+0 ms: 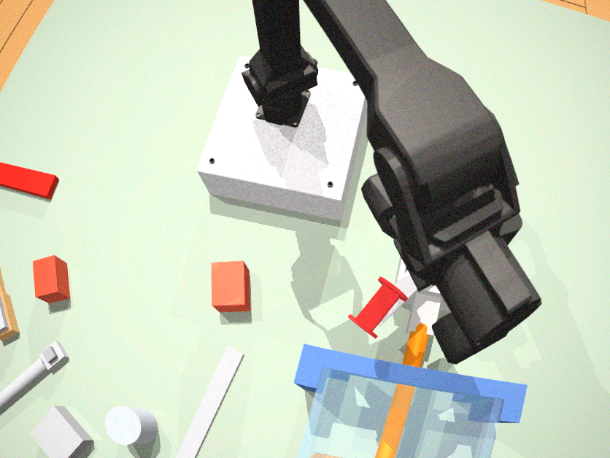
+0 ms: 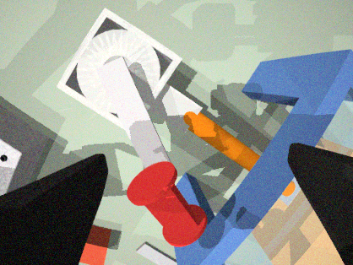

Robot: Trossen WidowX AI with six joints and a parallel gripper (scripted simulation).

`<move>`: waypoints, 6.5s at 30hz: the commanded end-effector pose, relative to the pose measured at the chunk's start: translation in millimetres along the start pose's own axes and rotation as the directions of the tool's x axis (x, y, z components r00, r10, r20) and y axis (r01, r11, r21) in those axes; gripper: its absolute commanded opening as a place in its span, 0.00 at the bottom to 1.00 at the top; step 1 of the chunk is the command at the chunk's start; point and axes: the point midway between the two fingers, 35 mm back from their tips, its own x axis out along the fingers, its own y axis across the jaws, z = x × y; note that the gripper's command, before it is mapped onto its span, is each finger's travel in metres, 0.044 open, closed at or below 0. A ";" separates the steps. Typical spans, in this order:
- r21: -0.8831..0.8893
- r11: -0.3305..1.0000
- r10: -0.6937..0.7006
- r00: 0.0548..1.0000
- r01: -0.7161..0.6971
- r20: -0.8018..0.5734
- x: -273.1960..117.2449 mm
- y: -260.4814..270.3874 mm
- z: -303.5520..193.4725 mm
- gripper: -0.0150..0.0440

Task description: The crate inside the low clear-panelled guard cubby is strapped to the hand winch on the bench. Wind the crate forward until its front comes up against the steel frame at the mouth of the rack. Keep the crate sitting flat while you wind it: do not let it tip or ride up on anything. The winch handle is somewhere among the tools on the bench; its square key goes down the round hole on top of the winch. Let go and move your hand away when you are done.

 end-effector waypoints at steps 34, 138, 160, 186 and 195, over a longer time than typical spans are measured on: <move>-0.315 0.936 0.125 0.985 -0.157 -0.120 85.8 39.4 -6.9 1.00; -0.210 0.965 0.106 0.968 -0.155 -0.227 107.0 49.4 -2.7 0.25; -0.008 0.991 0.129 0.965 -0.135 -0.228 106.5 58.9 -3.9 0.25; 0.254 0.962 0.159 0.962 -0.100 -0.223 104.4 70.7 -2.5 0.25; 0.353 0.932 0.170 0.961 -0.085 -0.219 104.4 75.2 -1.1 0.25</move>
